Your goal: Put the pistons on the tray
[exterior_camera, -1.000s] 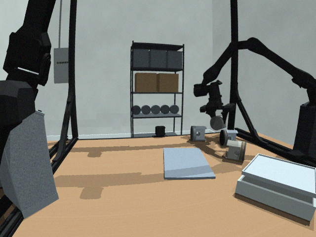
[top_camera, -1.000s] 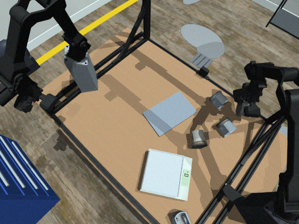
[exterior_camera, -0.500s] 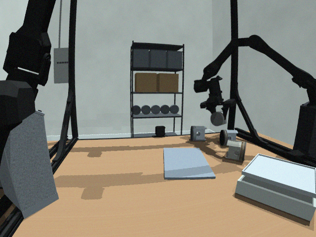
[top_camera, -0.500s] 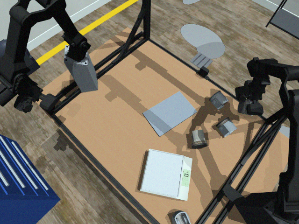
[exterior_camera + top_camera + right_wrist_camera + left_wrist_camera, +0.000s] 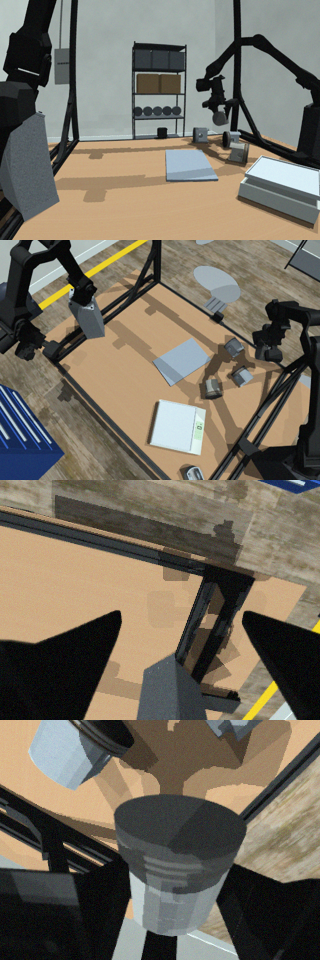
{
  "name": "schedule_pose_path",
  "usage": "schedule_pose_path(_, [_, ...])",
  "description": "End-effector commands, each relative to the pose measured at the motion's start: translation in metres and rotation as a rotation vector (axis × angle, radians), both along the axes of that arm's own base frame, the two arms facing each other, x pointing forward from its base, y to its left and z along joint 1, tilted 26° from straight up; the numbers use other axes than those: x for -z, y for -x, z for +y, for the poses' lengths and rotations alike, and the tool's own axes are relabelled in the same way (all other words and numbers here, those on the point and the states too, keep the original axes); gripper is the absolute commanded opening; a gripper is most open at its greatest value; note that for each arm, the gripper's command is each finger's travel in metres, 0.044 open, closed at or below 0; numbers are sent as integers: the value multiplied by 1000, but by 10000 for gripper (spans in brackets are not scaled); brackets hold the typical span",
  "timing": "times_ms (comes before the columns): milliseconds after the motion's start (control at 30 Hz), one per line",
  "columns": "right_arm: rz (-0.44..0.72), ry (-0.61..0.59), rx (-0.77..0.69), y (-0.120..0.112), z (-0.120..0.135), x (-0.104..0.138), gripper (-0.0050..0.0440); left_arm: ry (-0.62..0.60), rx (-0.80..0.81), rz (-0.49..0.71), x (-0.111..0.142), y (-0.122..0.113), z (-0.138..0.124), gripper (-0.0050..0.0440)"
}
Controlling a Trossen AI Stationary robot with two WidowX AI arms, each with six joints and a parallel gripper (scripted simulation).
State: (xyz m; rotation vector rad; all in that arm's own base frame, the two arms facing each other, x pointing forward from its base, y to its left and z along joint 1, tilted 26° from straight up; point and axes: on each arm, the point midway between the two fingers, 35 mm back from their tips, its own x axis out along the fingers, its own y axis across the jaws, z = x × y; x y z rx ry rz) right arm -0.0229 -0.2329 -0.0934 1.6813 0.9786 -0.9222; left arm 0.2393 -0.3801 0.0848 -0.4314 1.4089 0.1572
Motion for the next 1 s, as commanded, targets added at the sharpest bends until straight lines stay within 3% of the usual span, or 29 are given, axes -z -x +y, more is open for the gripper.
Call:
schedule_pose_path(0, [-2, -1, 0, 0, 0, 0, 440, 19, 10, -34, -10, 1, 3, 158])
schedule_pose_path(367, [-2, -1, 0, 0, 0, 0, 440, 20, 117, -270, -8, -3, 53, 158])
schedule_pose_path(967, [-2, -1, 0, 0, 0, 0, 440, 20, 117, -270, -5, -9, 133, 158])
